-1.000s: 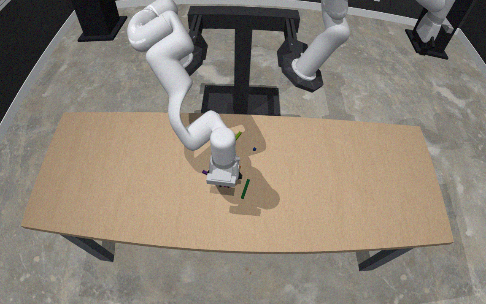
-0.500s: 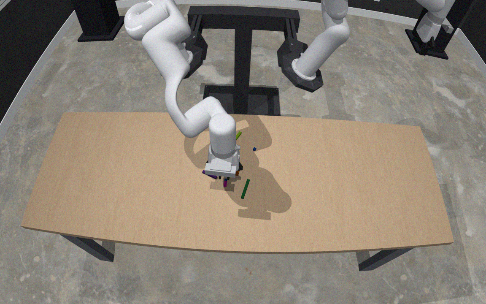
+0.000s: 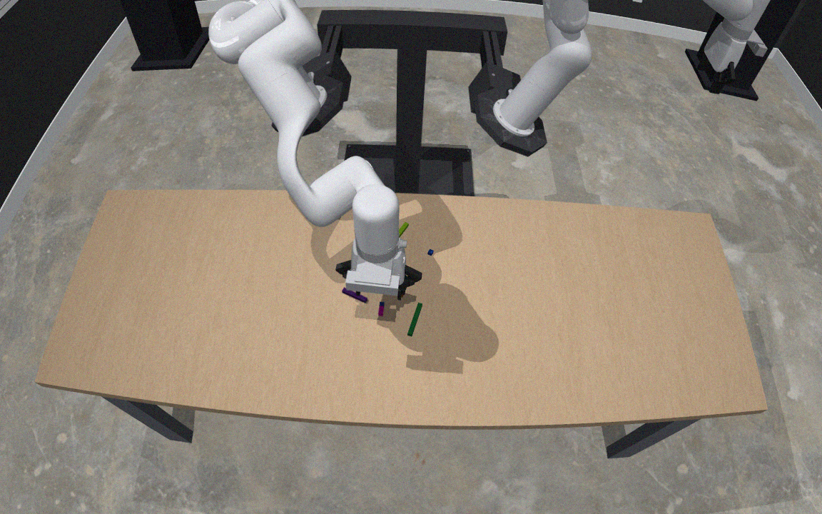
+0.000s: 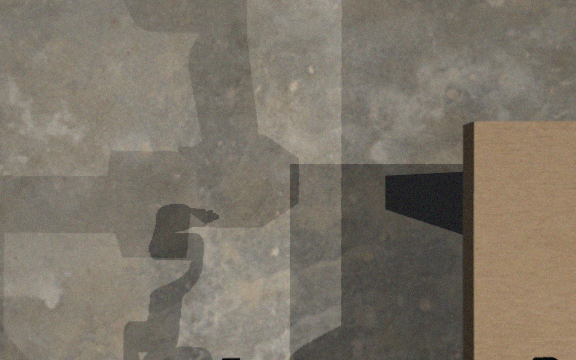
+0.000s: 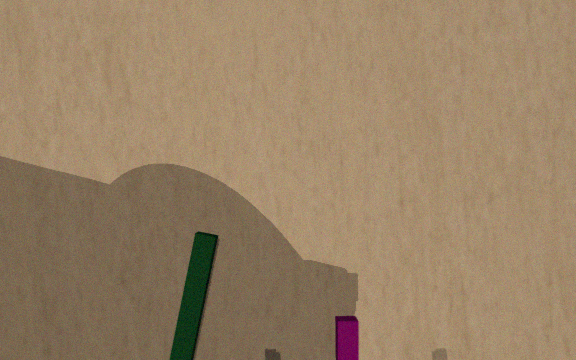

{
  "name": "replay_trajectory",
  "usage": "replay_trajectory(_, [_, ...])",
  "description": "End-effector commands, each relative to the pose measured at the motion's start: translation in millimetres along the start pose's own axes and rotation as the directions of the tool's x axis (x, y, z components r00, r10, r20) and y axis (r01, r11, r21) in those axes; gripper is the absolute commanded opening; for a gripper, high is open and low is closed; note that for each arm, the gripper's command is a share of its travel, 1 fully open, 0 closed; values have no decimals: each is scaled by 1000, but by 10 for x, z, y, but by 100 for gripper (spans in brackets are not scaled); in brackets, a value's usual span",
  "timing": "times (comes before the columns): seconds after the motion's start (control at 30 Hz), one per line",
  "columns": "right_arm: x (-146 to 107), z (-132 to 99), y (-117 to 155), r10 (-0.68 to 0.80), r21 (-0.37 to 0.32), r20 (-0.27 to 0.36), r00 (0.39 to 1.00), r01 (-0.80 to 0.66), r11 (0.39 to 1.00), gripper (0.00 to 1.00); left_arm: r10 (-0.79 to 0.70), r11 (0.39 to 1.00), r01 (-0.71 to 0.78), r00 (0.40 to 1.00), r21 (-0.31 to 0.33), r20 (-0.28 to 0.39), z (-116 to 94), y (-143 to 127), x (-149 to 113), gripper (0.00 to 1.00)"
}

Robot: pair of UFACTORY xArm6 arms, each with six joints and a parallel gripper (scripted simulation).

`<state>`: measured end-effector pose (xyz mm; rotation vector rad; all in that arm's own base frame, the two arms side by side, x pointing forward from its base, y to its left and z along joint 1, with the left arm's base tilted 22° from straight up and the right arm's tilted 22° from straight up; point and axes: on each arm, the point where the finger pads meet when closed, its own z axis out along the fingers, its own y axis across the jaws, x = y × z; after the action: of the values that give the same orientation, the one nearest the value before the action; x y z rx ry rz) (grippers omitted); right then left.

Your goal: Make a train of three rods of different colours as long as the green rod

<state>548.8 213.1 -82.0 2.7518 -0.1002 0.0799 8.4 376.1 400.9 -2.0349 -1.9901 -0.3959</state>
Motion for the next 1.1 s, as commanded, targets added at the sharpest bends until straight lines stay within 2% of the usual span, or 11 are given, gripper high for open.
replay_trajectory(0.0, [20, -32, -9, 1, 4, -5, 1000, -1, 1000, 100, 0, 1000, 0, 1000, 0, -5, -19, 0, 11, 100])
replay_trajectory(0.5, [-26, -25, -28, 12, 3, -6, 1000, -12, 1000, 100, 0, 1000, 0, 1000, 0, -5, -19, 0, 11, 100])
replay_trajectory(0.97, [-1226, 133, -289, 258, 4, -15, 966, -258, 966, 100, 0, 1000, 0, 1000, 0, -5, -19, 0, 11, 100])
replay_trajectory(1.03, [-1226, 133, -289, 258, 4, -15, 966, -258, 966, 100, 0, 1000, 0, 1000, 0, -5, -19, 0, 11, 100])
replay_trajectory(1.07, [-1429, 158, -295, 295, 4, -13, 955, -295, 955, 100, 0, 1000, 0, 1000, 0, -5, -19, 0, 11, 100])
